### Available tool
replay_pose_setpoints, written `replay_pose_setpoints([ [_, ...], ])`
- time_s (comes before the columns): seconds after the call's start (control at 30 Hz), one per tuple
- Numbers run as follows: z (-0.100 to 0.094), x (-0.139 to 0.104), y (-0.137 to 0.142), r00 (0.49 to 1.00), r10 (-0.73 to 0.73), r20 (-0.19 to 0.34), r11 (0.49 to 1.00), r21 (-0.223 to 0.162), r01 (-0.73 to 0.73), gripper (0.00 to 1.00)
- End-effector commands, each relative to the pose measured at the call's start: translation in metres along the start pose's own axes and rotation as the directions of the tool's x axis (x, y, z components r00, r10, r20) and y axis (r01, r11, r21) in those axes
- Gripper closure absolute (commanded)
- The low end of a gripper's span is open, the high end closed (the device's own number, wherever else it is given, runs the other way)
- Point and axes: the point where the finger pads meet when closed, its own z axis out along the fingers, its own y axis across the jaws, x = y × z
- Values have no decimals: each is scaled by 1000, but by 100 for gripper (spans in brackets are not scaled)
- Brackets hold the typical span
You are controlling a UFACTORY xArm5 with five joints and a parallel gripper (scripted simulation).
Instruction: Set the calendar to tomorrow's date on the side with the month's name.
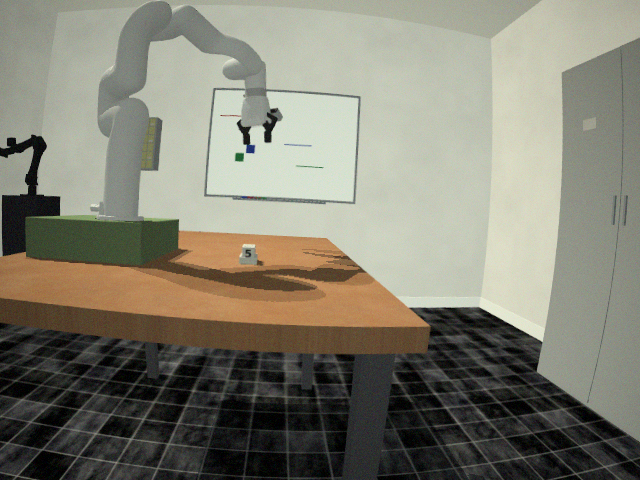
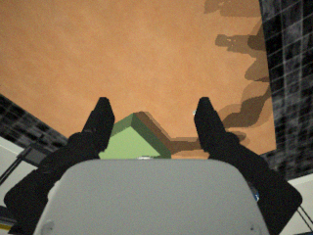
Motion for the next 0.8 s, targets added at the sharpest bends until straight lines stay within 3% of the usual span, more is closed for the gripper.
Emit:
replay_pose_setpoints([
  [0.0, 34, -29, 54, 988, 152, 25, 988, -20, -152, 0],
  [0.07, 36, -31, 57, 988, 152, 25, 988, -20, -152, 0],
  [0.13, 56, -54, 86, 970, 239, 39, 971, -31, -238, 0],
  [0.2, 56, -54, 86, 970, 239, 39, 971, -31, -238, 0],
  [0.23, 71, -76, 108, 941, 333, 53, 943, -45, -331, 0],
  [0.33, 76, -82, 116, 941, 333, 53, 943, -45, -331, 0],
  [0.37, 90, -106, 132, 901, 429, 67, 903, -59, -425, 0],
  [0.5, 97, -116, 143, 901, 429, 67, 903, -59, -425, 0],
  [0.53, 113, -147, 161, 851, 520, 78, 854, -73, -515, 0],
  [0.63, 116, -152, 165, 851, 520, 78, 854, -73, -515, 0],
  [0.67, 128, -181, 177, 794, 602, 88, 799, -87, -595, 0],
  [0.77, 132, -188, 182, 794, 602, 88, 799, -87, -595, 0],
])
